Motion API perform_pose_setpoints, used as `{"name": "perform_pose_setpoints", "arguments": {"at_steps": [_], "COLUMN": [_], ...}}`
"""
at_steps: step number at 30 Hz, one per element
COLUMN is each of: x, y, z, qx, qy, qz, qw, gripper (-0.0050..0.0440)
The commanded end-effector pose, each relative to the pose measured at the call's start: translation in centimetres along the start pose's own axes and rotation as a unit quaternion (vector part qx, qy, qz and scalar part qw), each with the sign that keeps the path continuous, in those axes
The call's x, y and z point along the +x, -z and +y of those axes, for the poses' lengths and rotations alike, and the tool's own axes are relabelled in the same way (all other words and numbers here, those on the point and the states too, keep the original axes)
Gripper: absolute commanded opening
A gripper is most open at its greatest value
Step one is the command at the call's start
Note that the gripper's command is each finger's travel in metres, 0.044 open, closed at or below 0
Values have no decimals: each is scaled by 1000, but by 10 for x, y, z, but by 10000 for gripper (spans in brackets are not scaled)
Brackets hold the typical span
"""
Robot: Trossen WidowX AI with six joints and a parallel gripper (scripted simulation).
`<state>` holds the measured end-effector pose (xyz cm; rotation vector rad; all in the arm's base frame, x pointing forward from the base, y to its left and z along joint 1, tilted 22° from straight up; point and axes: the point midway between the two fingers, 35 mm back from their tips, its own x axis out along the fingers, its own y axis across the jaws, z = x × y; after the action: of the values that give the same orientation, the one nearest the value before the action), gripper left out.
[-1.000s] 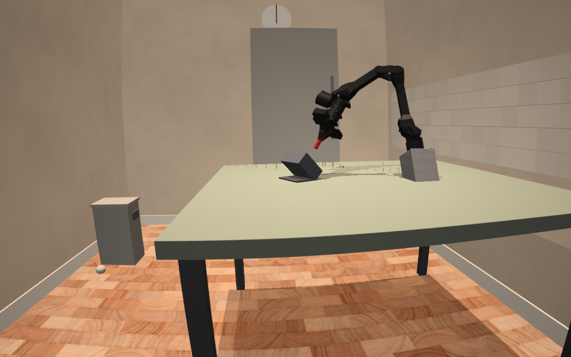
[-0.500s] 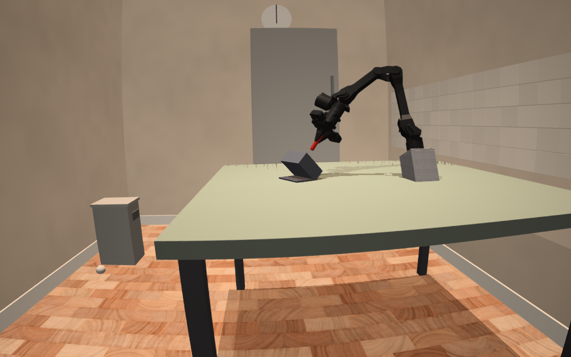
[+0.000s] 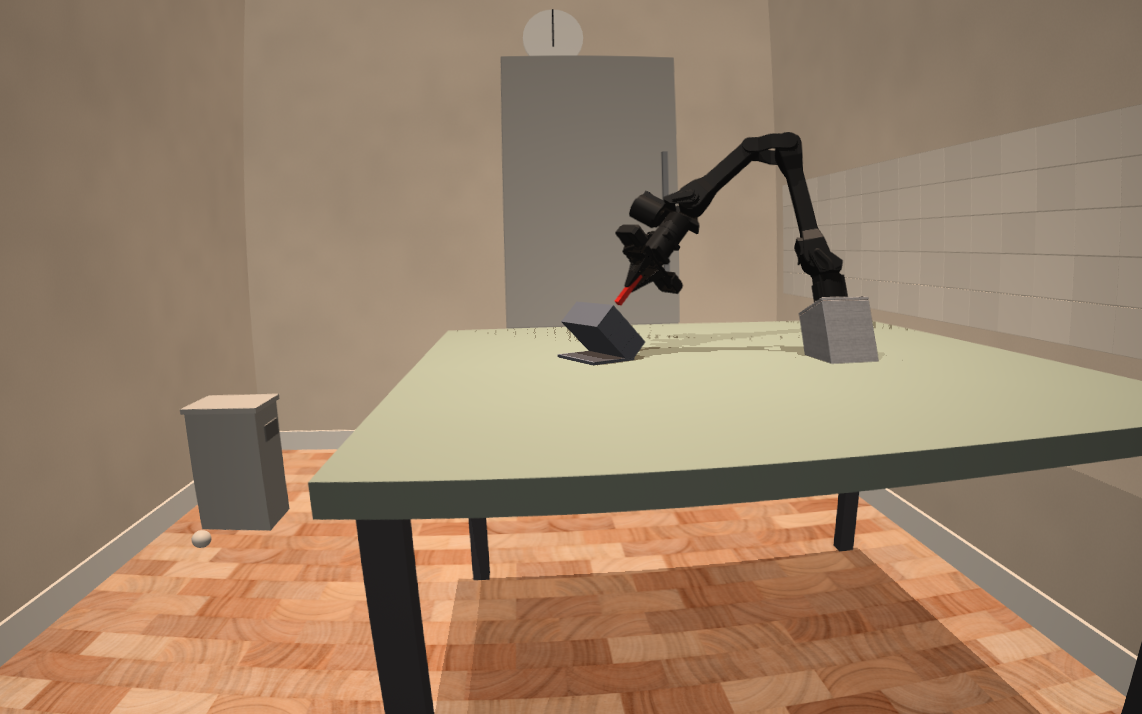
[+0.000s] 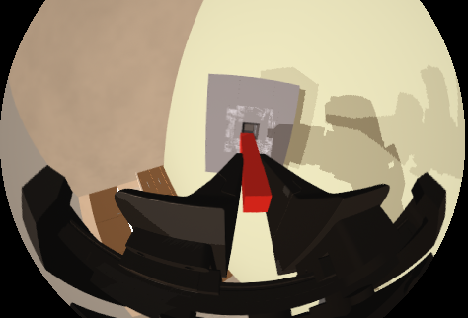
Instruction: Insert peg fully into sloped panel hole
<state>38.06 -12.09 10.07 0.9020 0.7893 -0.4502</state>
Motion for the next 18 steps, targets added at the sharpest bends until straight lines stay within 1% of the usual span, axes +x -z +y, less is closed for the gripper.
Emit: {"name": "perform_pose_setpoints", "arguments": {"at_steps": [1,18], "x": [5,7], "y": [1,1], "z": [-2,-4], "qx": [20,26], "qy": [-10,-13], "qz": [-2,-3], "qw": [1000,1000], "gripper": [0,0]}}
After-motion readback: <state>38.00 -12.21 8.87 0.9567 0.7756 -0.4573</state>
